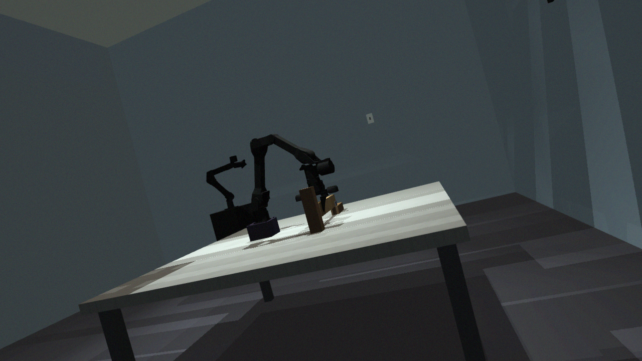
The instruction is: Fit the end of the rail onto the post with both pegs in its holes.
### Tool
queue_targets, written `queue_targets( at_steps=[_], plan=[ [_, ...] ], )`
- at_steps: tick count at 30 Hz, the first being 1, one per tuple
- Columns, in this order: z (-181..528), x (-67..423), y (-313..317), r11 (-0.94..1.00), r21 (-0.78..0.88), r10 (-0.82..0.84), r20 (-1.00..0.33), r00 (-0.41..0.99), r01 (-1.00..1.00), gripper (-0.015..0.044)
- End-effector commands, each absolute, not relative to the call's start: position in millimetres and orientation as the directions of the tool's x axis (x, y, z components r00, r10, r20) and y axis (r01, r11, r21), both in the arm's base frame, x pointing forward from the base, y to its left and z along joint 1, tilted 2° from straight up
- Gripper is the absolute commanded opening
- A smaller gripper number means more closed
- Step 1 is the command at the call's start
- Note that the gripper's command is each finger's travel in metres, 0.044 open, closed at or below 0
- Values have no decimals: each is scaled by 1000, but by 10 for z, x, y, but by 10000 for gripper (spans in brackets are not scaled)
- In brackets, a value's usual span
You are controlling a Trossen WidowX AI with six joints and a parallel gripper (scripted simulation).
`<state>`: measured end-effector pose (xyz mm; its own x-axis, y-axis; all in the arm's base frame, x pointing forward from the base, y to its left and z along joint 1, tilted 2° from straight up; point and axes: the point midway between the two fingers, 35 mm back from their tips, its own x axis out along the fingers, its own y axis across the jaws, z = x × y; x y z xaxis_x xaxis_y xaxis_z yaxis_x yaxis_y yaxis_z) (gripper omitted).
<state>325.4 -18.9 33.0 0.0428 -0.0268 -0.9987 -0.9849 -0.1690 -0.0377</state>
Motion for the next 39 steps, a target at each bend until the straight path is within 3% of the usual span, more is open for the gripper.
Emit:
queue_targets(
  at_steps=[1, 39],
  plan=[
    [347, 3262, -176, -171, -47, -26, -998, 52, -984, 0],
    [361, 3283, -251, -171, -47, -27, -998, 52, -984, 0]
  ],
)
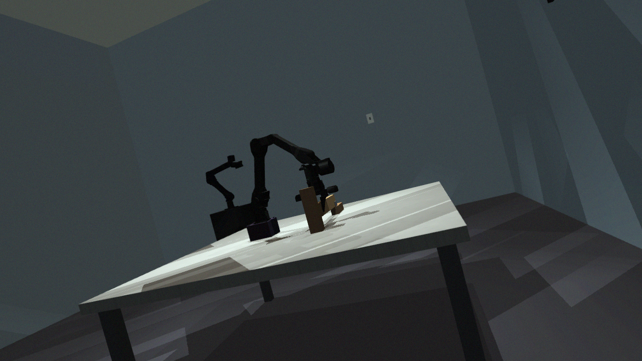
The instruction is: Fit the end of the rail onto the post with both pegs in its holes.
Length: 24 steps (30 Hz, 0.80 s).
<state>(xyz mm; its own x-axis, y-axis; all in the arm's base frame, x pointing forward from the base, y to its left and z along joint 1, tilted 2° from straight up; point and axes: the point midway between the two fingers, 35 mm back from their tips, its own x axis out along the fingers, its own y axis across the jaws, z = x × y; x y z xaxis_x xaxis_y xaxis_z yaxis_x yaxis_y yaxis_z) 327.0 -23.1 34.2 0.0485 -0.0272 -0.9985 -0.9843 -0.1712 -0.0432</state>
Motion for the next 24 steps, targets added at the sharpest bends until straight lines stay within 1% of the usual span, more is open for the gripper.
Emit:
queue_targets(
  at_steps=[1, 24],
  plan=[
    [360, 3284, -254, -171, -47, -27, -998, 52, -984, 0],
    [341, 3298, -323, -171, -47, -28, -998, 52, -984, 0]
  ],
)
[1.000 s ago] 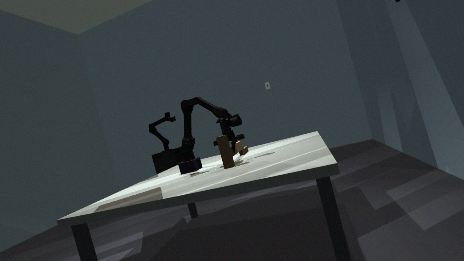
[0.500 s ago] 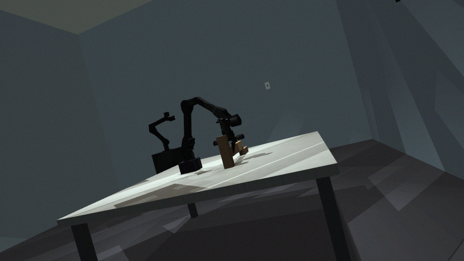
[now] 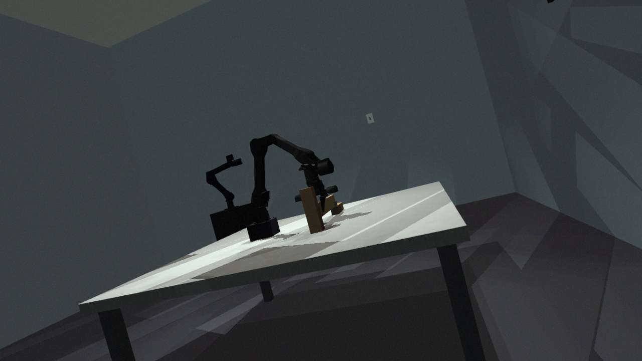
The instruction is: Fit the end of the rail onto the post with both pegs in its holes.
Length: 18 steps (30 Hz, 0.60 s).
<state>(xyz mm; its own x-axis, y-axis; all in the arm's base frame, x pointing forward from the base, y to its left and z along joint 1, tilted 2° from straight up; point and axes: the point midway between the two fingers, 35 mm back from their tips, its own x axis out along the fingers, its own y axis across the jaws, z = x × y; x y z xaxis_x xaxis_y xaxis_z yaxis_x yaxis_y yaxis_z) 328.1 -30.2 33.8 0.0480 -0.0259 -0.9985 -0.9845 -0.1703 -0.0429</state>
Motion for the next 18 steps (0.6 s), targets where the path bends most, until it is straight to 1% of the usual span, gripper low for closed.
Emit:
queue_targets(
  at_steps=[1, 4, 18],
  plan=[
    [340, 3298, -325, -171, -47, -28, -998, 52, -984, 0],
    [338, 3300, -335, -171, -47, -28, -998, 52, -984, 0],
    [335, 3282, -313, -170, -43, -25, -999, 48, -984, 368]
  ],
)
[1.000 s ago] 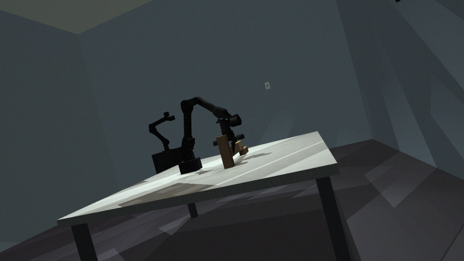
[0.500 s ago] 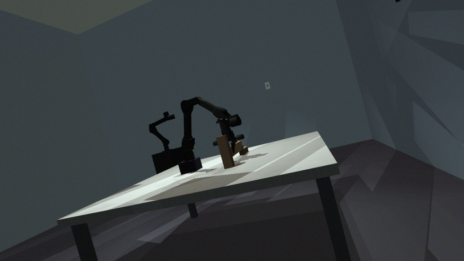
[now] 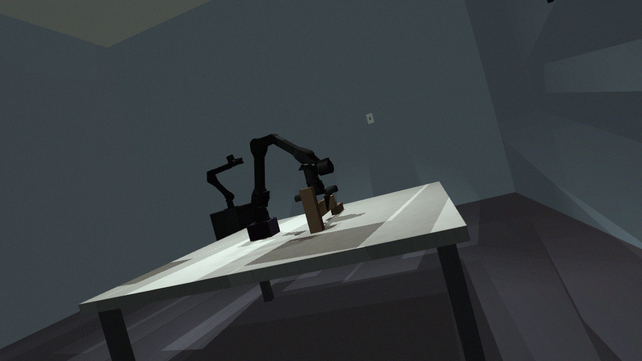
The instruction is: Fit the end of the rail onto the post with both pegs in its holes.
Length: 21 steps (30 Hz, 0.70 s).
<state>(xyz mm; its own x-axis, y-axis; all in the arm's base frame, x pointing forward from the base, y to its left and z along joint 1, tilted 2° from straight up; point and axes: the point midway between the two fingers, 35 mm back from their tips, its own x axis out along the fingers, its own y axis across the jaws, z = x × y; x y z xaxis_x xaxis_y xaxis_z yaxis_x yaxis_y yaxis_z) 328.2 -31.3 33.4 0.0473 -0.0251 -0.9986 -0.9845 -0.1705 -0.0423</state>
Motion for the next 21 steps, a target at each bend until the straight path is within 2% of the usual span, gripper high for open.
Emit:
queue_targets(
  at_steps=[1, 3, 21],
  plan=[
    [335, 3282, -313, -170, -43, -25, -999, 48, -984, 394],
    [335, 3282, -313, -170, -43, -25, -999, 48, -984, 440],
    [623, 3216, -4, -171, -47, -24, -998, 52, -984, 440]
  ],
)
